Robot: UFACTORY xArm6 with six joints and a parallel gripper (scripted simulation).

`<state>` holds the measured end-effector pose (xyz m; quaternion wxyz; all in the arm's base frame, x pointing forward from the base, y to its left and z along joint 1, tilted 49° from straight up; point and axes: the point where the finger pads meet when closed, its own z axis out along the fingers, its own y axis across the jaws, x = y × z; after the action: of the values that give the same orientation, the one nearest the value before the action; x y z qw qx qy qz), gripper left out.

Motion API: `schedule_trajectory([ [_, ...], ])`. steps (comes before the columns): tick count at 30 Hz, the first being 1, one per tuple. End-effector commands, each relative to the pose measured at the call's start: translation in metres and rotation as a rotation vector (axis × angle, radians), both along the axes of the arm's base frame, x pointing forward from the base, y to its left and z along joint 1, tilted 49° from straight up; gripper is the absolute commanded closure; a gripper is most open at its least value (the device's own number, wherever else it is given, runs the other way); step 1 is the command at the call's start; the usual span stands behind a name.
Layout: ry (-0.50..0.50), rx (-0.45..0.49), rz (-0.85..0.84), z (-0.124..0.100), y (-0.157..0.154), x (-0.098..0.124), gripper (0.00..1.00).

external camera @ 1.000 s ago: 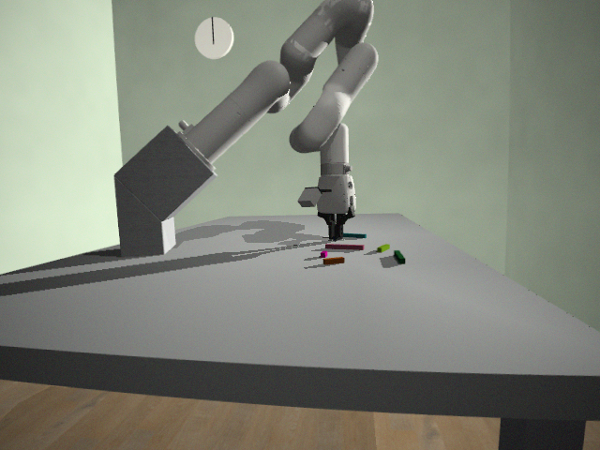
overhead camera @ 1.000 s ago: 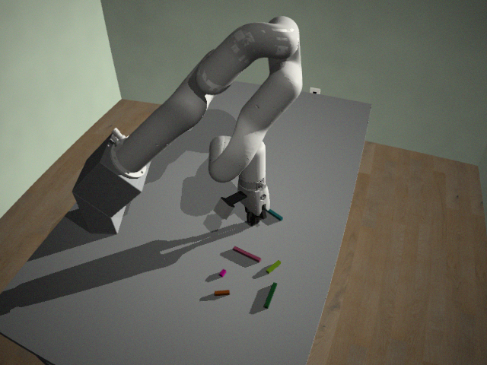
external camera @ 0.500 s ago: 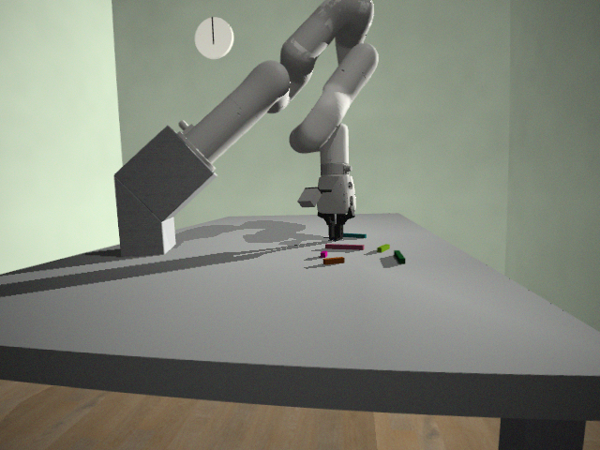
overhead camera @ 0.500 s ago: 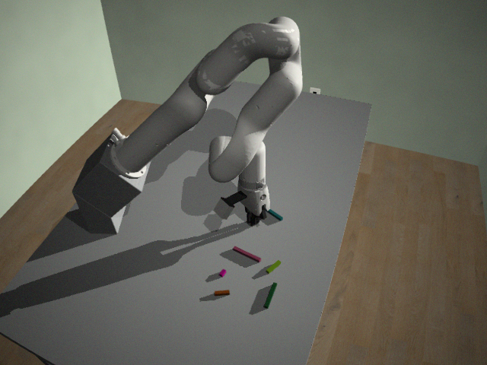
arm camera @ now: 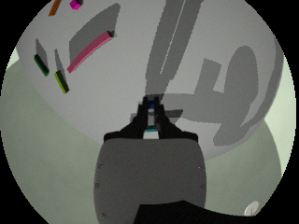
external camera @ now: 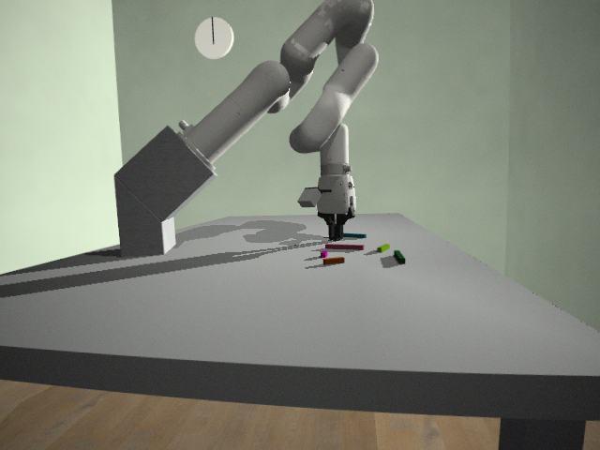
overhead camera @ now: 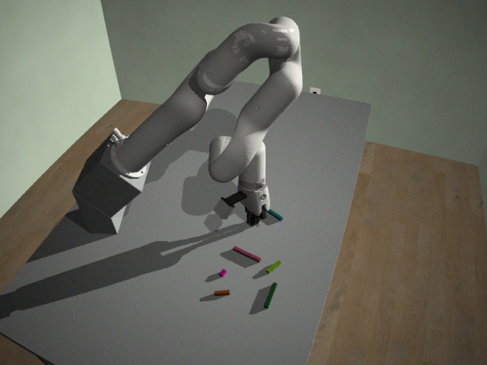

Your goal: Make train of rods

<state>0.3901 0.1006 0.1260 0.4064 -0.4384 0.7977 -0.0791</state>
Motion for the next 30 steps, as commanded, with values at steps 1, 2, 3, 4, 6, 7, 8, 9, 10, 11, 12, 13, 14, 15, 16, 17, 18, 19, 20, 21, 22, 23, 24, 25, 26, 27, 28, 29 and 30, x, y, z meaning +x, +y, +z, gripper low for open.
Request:
schedule_trajectory([
  [1,-0.001,0.000,0.000,0.0003,0.0000,-0.0001,0.96],
  [2,-0.001,0.000,0.000,0.0003,0.0000,-0.0001,0.96],
  [3,-0.001,0.000,0.000,0.0003,0.0000,-0.0001,0.92],
  [4,-0.001,0.000,0.000,0.0003,0.0000,-0.0001,0.92],
  [6,-0.001,0.000,0.000,0.0003,0.0000,-0.0001,0.88],
  [7,-0.001,0.000,0.000,0.0003,0.0000,-0.0001,0.88],
  [8,-0.001,0.000,0.000,0.0003,0.0000,-0.0001,0.88],
  [9,-0.001,0.000,0.000,0.0003,0.0000,-0.0001,0.84],
  [10,-0.001,0.000,0.000,0.0003,0.0000,-0.0001,0.84],
  [11,-0.001,0.000,0.000,0.0003,0.0000,-0.0001,0.84],
  [12,-0.001,0.000,0.000,0.0003,0.0000,-0.0001,0.84],
  [13,-0.001,0.000,0.000,0.0003,0.0000,-0.0001,0.84],
  [14,-0.001,0.000,0.000,0.0003,0.0000,-0.0001,0.80],
  [15,-0.001,0.000,0.000,0.0003,0.0000,-0.0001,0.80],
  [16,-0.001,0.000,0.000,0.0003,0.0000,-0.0001,0.80],
  [17,-0.001,0.000,0.000,0.0003,0.0000,-0.0001,0.76],
  [18,-0.001,0.000,0.000,0.0003,0.0000,-0.0001,0.76],
  [19,-0.001,0.000,0.000,0.0003,0.0000,-0.0001,0.76],
  [20,-0.001,0.000,0.000,0.0003,0.0000,-0.0001,0.76],
  [21,-0.001,0.000,0.000,0.0003,0.0000,-0.0001,0.76],
  [22,-0.001,0.000,0.000,0.0003,0.0000,-0.0001,0.76],
  [23,-0.001,0.000,0.000,0.0003,0.0000,-0.0001,0.76],
  [24,-0.001,0.000,0.000,0.0003,0.0000,-0.0001,0.76],
  [25,-0.001,0.000,0.000,0.0003,0.0000,-0.0001,0.76],
  [26,-0.001,0.000,0.000,0.0003,0.0000,-0.0001,0.76],
  [27,-0.001,0.000,0.000,0.0003,0.0000,-0.0001,0.76],
  [28,-0.001,0.000,0.000,0.0004,-0.0001,-0.0002,0.76],
  [29,-0.001,0.000,0.000,0.0004,-0.0001,-0.0002,0.76],
  [30,-0.001,0.000,0.000,0.0004,-0.0001,-0.0002,0.76],
])
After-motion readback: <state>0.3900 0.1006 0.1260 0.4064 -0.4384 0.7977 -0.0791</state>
